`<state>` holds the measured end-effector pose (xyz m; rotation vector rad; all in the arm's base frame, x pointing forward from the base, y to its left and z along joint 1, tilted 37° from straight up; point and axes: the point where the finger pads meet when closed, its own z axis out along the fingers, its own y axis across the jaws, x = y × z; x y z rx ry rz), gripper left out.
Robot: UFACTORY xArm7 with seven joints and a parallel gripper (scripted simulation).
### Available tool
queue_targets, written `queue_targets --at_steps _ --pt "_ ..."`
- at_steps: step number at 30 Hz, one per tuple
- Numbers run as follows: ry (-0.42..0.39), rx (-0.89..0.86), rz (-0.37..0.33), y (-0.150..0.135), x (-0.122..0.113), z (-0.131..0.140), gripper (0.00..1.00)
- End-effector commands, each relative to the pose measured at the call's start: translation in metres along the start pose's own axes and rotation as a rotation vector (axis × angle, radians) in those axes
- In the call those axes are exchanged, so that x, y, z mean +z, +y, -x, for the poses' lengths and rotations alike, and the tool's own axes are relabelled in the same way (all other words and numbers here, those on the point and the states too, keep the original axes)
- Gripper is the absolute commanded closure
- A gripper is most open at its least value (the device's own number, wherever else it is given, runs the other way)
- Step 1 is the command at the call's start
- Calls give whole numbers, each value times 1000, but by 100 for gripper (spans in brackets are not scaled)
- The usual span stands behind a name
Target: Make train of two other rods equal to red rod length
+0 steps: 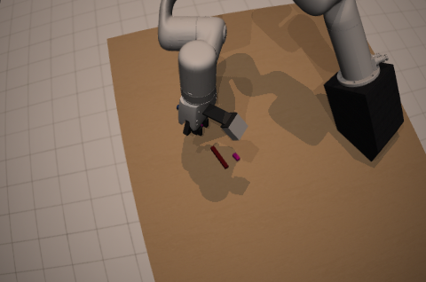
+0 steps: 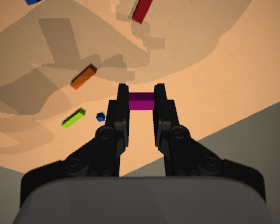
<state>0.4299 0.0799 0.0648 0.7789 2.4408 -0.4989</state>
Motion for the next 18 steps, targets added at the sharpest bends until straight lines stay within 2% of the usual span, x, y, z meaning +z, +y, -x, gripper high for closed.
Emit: queue_targets --at_steps 1,13,18 --pt "6 1 6 -1 -21 2 85" --pt "7 4 6 -1 -21 1 85" --pt "18 102 14 12 -23 -18 85"
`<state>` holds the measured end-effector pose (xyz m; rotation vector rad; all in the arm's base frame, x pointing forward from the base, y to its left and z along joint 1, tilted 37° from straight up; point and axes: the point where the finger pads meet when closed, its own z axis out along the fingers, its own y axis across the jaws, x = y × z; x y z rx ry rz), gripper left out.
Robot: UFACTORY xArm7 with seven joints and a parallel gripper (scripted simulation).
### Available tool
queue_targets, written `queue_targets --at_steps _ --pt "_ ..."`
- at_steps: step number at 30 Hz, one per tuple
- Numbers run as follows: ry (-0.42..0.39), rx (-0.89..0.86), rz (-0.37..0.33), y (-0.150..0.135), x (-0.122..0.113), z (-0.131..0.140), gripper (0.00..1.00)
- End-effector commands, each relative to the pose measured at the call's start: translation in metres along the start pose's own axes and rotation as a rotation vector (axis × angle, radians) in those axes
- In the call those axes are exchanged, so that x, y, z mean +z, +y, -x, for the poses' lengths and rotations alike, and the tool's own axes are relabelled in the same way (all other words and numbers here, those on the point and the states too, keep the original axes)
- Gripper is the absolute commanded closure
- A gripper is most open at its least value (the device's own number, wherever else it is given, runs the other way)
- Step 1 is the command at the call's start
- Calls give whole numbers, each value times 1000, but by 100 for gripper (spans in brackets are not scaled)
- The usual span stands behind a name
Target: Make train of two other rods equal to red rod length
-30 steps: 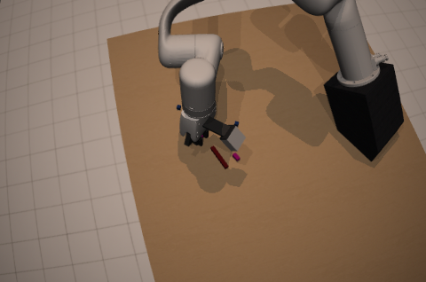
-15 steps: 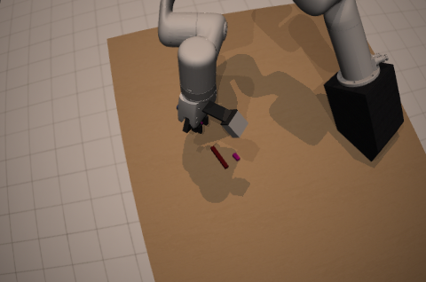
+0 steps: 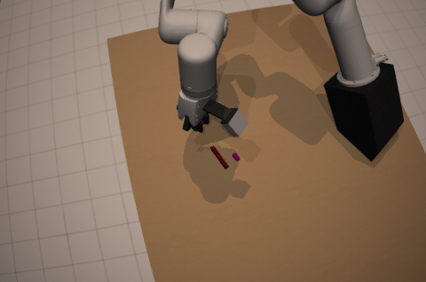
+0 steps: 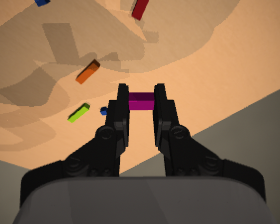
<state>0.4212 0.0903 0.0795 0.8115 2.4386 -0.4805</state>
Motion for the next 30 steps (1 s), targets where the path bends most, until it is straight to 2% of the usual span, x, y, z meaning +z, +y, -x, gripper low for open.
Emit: queue_targets --at_steps 1,5,7,9,22,30 --pt "11 115 12 17 -4 -25 85" --pt "22 235 14 30 -5 -54 85" --pt "22 235 14 30 -5 -54 85" --pt "26 329 12 39 -5 -79 85" --pt "3 603 1 54 -2 -161 85" --pt "-6 642 2 55 -1 -173 85"
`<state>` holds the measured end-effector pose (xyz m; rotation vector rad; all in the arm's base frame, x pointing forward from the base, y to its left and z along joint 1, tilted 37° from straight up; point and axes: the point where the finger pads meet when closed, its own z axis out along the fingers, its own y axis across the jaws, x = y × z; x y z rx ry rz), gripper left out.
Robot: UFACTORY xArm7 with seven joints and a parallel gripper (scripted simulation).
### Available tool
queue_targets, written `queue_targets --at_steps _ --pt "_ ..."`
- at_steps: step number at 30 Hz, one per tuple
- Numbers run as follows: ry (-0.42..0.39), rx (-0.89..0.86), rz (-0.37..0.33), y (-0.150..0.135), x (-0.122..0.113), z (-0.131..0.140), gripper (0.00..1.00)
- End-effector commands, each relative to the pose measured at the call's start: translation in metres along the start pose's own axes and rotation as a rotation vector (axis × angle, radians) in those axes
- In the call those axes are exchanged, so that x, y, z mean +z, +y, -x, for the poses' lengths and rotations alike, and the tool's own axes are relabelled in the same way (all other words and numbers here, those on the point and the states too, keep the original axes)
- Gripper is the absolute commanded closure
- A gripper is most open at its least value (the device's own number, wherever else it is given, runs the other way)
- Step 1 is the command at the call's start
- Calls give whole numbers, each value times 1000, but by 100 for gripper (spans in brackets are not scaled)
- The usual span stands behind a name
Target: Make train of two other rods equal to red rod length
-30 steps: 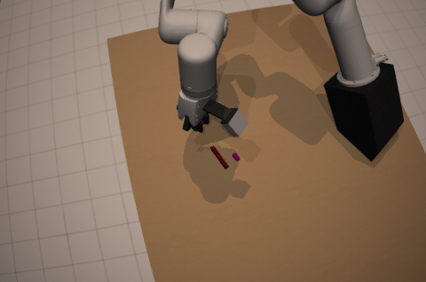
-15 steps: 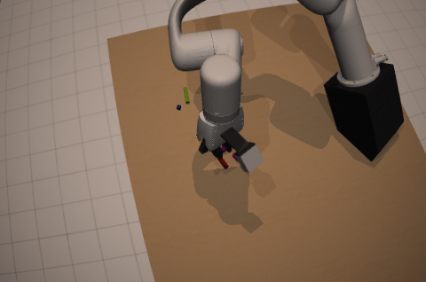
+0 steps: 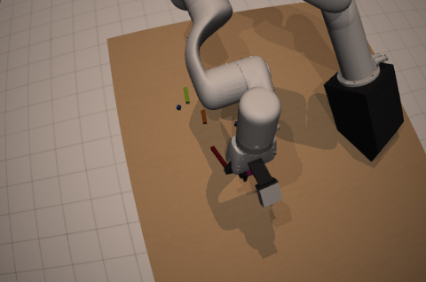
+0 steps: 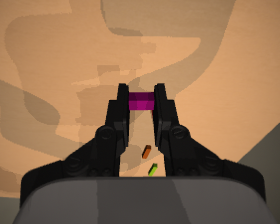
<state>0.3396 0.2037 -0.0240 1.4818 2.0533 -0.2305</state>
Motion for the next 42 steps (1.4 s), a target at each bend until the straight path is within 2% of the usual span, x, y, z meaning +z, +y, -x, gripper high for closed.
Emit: queue_targets --at_steps 1,19,26,28,37,42 --pt "-22 33 4 -1 0 -8 85" --pt "-20 35 5 -1 6 -8 85" --pt "-20 35 5 0 29 -8 85" --pt "-20 35 5 0 29 -8 85" --pt "-20 35 5 0 69 -8 85" --pt "-20 35 5 1 83 -8 85"
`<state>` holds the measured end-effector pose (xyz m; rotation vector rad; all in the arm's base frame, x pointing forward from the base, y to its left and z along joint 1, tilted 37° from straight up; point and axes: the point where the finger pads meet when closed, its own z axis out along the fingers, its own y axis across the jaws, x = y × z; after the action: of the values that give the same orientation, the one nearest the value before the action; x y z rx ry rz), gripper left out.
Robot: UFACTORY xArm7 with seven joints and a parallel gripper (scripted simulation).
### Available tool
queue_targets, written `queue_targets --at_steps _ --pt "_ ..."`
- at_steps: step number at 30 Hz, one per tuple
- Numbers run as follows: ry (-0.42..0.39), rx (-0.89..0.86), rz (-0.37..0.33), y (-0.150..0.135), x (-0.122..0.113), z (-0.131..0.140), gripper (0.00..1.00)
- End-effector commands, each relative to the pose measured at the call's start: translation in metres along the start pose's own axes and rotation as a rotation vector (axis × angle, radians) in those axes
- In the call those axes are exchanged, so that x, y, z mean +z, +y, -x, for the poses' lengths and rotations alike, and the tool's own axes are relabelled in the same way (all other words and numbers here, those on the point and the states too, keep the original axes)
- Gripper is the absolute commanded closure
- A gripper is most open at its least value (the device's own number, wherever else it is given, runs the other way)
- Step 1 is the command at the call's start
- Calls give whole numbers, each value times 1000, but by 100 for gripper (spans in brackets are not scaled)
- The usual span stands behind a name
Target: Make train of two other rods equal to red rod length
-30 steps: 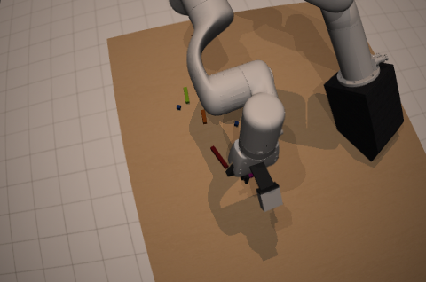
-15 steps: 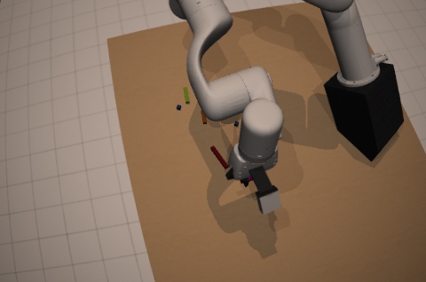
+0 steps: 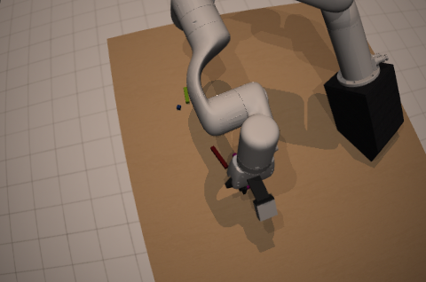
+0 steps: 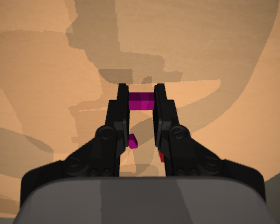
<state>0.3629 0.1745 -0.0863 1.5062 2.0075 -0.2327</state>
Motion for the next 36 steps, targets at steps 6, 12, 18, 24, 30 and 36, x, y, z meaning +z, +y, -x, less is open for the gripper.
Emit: queue_targets --at_steps 6,12,18,24,30,36 --pt "4 0 4 2 15 -3 85" --pt "4 0 4 2 15 -3 85" --pt "4 0 4 2 15 -3 85" --pt "4 0 4 2 15 -3 85" --pt "4 0 4 2 15 -3 85" --pt "4 0 4 2 15 -3 85"
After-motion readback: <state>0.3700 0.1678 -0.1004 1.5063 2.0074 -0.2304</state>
